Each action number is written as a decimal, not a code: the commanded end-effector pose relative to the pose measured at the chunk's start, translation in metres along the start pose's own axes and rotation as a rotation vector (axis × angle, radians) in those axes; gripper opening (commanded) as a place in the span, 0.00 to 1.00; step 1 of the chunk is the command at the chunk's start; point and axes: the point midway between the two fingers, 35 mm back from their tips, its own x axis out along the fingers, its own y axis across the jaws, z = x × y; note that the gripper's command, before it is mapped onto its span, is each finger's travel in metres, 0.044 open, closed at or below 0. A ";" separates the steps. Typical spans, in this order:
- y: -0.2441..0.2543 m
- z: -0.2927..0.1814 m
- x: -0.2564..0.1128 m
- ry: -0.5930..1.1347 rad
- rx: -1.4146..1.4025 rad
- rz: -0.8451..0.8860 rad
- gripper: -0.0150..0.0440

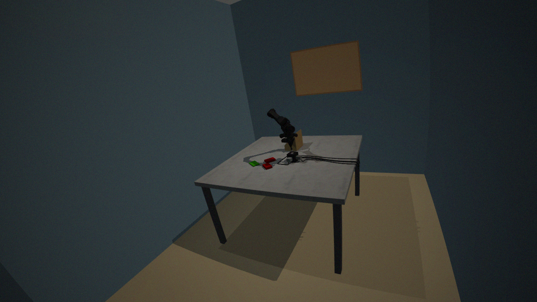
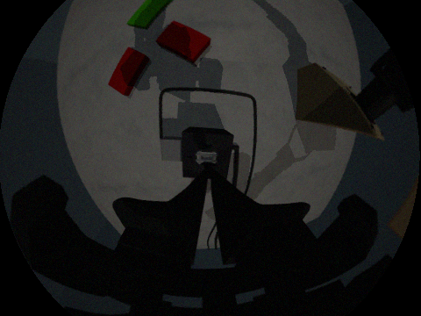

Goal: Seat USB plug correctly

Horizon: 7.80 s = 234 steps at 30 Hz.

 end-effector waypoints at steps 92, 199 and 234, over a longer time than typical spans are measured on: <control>0.000 0.000 -0.001 0.000 -2.290 0.001 0.25; 0.001 -0.003 0.006 -0.003 -3.156 0.076 0.25; 0.001 -0.005 0.011 -0.002 -3.167 0.119 0.25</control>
